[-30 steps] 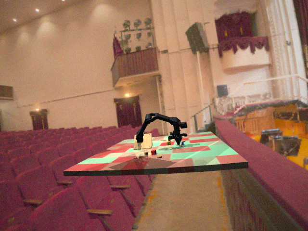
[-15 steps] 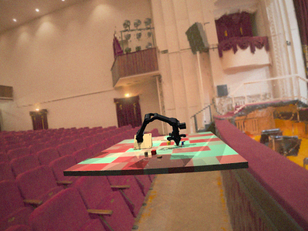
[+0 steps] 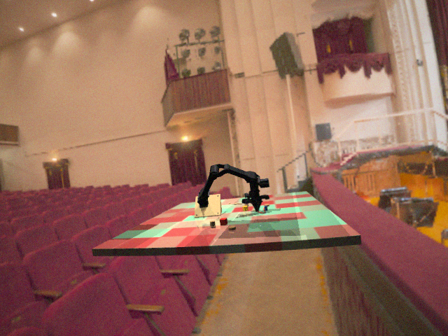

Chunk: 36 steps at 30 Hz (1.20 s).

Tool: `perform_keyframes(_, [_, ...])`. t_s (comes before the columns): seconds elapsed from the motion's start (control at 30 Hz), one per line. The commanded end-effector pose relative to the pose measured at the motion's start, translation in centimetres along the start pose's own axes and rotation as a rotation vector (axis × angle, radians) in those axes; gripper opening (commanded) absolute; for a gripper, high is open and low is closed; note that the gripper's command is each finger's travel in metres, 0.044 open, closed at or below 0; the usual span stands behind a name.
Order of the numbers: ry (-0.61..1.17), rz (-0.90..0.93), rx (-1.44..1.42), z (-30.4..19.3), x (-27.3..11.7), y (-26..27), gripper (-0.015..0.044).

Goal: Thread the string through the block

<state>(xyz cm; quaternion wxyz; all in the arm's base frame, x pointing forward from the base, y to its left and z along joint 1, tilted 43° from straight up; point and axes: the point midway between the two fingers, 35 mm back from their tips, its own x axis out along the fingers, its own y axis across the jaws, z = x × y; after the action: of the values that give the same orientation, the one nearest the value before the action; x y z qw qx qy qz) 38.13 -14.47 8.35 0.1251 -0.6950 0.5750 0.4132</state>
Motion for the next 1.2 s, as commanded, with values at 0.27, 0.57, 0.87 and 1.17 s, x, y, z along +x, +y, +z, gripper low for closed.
perform_keyframes(0.27, [-0.001, -0.001, 0.002, 1.7, 0.0, -0.1, 0.0])
perform_keyframes(0.57, [-0.002, -0.001, 0.002, 2.9, 0.0, -0.2, 0.0])
perform_keyframes(0.87, [-0.002, -0.001, 0.002, 4.1, -0.1, -0.2, 0.0])
perform_keyframes(1.17, [-0.001, 0.0, 0.001, 5.3, -0.1, -0.1, 0.0])
